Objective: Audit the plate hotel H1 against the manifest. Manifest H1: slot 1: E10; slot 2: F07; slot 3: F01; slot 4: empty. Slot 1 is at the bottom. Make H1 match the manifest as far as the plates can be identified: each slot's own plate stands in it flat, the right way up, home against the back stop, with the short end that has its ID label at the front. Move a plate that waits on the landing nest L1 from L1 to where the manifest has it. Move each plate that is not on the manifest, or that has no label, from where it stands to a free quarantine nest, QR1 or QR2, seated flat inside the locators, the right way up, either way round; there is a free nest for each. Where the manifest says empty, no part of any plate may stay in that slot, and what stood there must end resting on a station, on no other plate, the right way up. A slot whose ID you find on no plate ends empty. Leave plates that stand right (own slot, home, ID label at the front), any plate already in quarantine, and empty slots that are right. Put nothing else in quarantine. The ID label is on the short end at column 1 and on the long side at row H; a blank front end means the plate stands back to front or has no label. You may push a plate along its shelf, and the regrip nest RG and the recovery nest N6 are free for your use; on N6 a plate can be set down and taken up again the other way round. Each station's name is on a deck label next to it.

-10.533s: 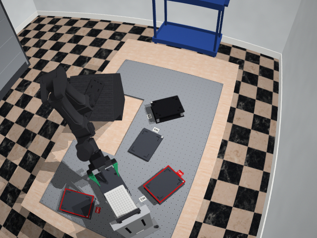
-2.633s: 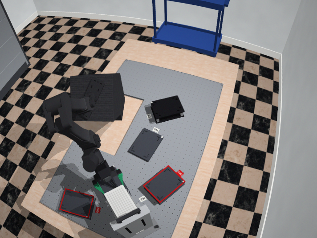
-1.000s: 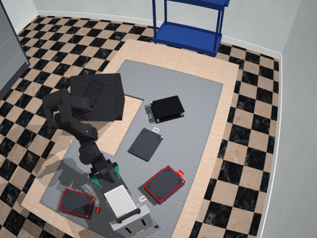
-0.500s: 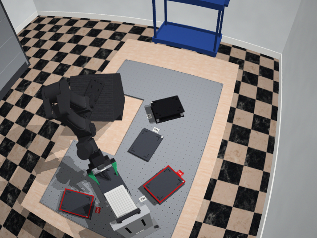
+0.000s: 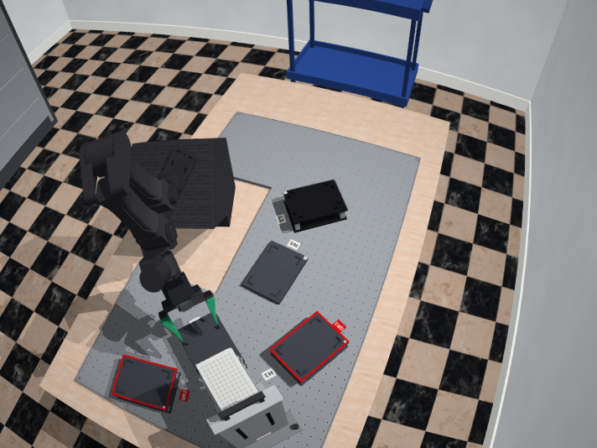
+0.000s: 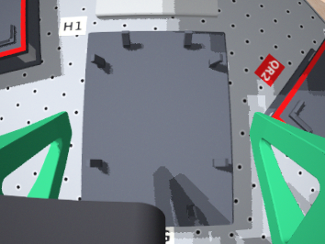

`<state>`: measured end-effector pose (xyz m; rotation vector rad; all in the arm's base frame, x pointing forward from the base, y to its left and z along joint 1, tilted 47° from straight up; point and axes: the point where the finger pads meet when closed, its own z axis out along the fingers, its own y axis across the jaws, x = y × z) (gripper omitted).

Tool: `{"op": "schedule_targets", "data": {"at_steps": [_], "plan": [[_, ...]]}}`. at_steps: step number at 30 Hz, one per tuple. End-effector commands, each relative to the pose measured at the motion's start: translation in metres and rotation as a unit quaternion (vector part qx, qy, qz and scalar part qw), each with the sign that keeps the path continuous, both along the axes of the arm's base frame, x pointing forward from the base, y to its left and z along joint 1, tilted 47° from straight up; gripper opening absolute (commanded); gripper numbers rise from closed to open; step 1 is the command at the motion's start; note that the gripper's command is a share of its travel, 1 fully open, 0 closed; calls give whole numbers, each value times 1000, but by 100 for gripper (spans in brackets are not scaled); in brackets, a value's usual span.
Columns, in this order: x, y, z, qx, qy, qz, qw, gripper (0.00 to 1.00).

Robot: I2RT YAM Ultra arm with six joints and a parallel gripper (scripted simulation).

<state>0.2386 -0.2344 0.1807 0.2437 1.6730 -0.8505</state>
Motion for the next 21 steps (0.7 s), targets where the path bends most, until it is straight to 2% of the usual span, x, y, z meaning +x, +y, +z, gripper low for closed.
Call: {"op": "schedule_targets", "data": {"at_steps": [1, 5, 6, 7, 10, 21], "plan": [[-7, 8, -2, 1, 4, 6, 1000, 100], [-11, 12, -2, 1, 4, 6, 1000, 100], [-6, 13, 19, -15, -9, 13, 1000, 100], [-6, 16, 22, -16, -10, 16, 1000, 100], [-7, 19, 25, -15, -10, 16, 1000, 100], [-23, 43, 50, -13, -13, 10, 1000, 100]]}}
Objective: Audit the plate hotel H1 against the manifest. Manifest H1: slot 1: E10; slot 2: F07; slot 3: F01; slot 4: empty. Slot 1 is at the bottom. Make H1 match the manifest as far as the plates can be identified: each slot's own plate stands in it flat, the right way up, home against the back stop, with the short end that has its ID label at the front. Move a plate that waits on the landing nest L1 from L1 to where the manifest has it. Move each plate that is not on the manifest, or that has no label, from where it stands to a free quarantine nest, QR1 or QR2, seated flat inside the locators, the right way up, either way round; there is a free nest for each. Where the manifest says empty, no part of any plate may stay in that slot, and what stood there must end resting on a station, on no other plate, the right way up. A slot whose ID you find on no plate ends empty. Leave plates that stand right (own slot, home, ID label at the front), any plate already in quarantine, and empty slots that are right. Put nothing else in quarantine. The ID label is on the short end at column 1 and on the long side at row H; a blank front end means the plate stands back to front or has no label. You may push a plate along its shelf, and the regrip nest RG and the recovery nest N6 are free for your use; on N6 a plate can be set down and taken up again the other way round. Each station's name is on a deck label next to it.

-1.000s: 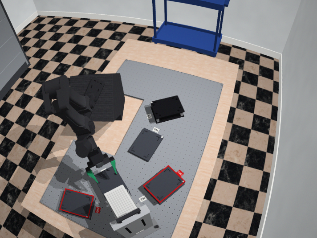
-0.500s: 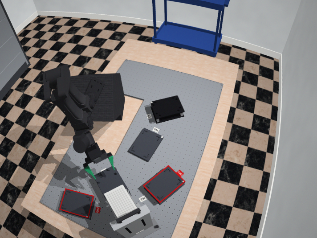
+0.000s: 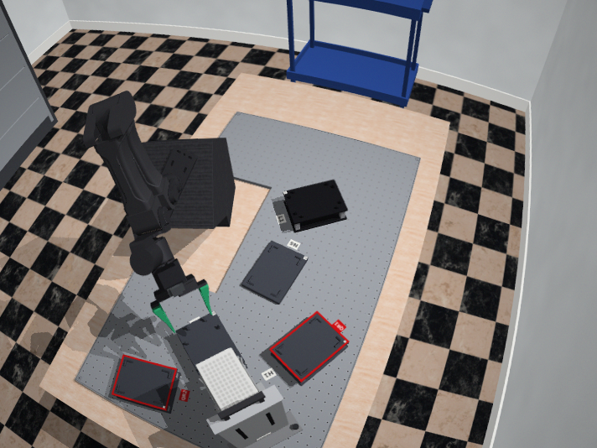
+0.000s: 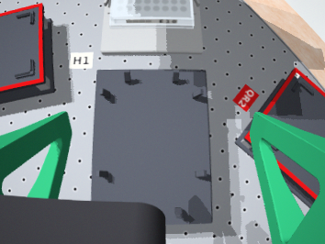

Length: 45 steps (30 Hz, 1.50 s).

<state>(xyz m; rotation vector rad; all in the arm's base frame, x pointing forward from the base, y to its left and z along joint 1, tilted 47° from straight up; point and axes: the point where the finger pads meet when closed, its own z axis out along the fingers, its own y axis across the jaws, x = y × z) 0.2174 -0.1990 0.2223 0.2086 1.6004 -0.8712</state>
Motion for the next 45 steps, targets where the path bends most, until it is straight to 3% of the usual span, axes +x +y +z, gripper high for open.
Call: {"op": "schedule_targets", "data": {"at_steps": [1, 20, 26, 27, 38, 45], "plan": [[-3, 9, 11, 16, 12, 1, 1000, 100], [-26, 47, 49, 19, 9, 1, 1000, 100], [-26, 48, 49, 18, 9, 1, 1000, 100], [-20, 41, 24, 35, 33, 0, 999, 100], [-8, 15, -2, 32, 32, -3, 999, 100], [-5, 9, -9, 33, 32, -3, 999, 100]]}}
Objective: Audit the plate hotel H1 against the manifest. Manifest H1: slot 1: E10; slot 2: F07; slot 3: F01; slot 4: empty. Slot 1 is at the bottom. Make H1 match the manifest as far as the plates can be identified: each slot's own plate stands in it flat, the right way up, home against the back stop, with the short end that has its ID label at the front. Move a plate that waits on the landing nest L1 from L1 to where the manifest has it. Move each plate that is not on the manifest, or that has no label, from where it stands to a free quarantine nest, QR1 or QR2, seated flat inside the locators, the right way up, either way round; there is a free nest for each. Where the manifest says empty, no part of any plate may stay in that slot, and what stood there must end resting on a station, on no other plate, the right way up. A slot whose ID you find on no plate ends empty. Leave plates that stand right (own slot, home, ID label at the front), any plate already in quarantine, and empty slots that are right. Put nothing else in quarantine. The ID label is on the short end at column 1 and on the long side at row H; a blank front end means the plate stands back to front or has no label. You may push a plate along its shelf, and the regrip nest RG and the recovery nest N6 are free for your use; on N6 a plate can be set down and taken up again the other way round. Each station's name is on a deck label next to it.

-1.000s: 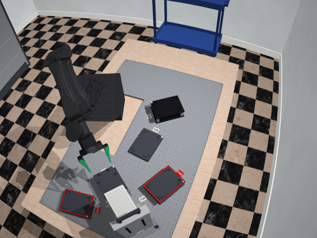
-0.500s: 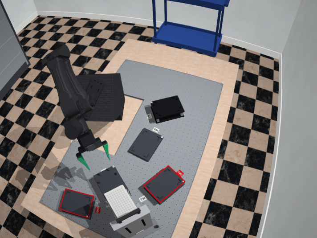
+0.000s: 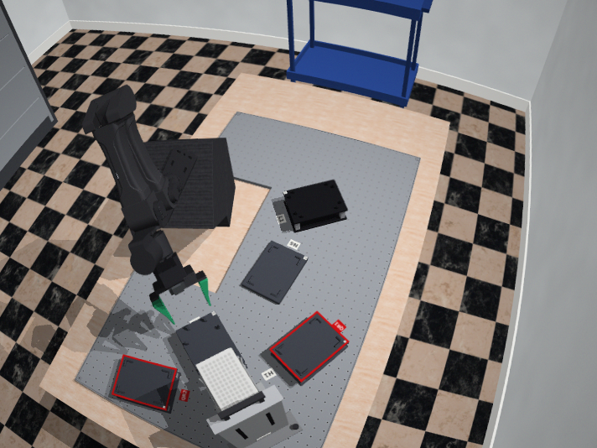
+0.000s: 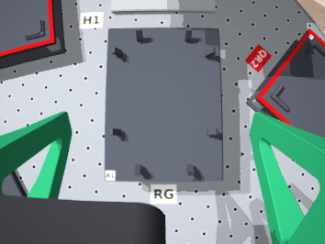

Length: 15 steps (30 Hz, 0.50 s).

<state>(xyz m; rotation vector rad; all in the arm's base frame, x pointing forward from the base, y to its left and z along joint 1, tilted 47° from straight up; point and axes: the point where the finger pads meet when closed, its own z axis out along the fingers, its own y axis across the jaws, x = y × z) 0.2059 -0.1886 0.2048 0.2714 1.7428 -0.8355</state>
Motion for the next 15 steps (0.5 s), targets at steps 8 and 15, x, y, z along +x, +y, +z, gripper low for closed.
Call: {"op": "schedule_targets", "data": {"at_steps": [8, 15], "plan": [[8, 0, 22, -29, -29, 19, 999, 100], [14, -1, 34, -34, -35, 18, 999, 100]]}}
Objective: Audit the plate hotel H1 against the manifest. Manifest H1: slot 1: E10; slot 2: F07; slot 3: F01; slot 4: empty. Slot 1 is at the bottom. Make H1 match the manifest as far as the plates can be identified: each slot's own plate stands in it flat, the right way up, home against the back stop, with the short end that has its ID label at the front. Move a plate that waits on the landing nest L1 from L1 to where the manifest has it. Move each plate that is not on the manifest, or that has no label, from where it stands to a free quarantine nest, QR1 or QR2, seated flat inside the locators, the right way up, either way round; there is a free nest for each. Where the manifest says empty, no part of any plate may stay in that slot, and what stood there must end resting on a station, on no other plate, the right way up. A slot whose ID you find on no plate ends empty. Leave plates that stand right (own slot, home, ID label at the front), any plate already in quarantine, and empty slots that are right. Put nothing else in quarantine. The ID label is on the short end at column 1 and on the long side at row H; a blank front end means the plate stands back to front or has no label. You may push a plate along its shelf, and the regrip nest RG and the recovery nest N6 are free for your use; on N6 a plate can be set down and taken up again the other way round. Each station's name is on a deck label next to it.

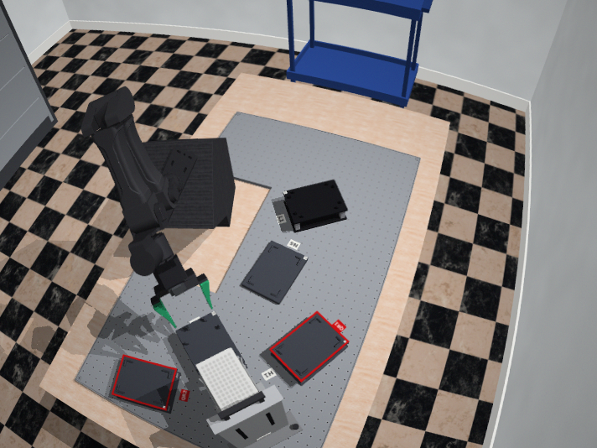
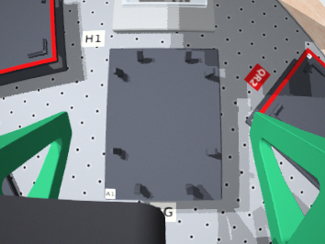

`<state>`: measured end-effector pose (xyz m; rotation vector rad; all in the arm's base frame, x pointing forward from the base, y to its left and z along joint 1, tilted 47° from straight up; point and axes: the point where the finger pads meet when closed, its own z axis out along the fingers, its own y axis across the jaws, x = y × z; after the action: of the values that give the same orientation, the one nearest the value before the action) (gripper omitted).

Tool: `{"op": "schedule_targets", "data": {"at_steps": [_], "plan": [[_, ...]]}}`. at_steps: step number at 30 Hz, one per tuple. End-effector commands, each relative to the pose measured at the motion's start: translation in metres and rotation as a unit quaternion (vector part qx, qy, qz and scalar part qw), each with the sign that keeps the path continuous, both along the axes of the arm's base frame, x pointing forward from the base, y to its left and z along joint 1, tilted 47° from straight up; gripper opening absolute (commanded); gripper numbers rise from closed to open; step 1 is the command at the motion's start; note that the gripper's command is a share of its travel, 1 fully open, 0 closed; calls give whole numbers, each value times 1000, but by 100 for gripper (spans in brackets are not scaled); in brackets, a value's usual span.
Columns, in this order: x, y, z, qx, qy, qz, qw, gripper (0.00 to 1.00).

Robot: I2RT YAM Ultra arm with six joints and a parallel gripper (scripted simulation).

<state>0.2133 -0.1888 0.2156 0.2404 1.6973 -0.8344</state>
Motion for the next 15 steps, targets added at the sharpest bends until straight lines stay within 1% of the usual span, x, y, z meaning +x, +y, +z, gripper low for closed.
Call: {"op": "schedule_targets", "data": {"at_steps": [1, 12, 15], "plan": [[8, -1, 24, -18, -18, 5, 1000, 100], [19, -5, 33, -16, -20, 5, 1000, 100], [20, -5, 33, -17, -20, 5, 1000, 100]]}}
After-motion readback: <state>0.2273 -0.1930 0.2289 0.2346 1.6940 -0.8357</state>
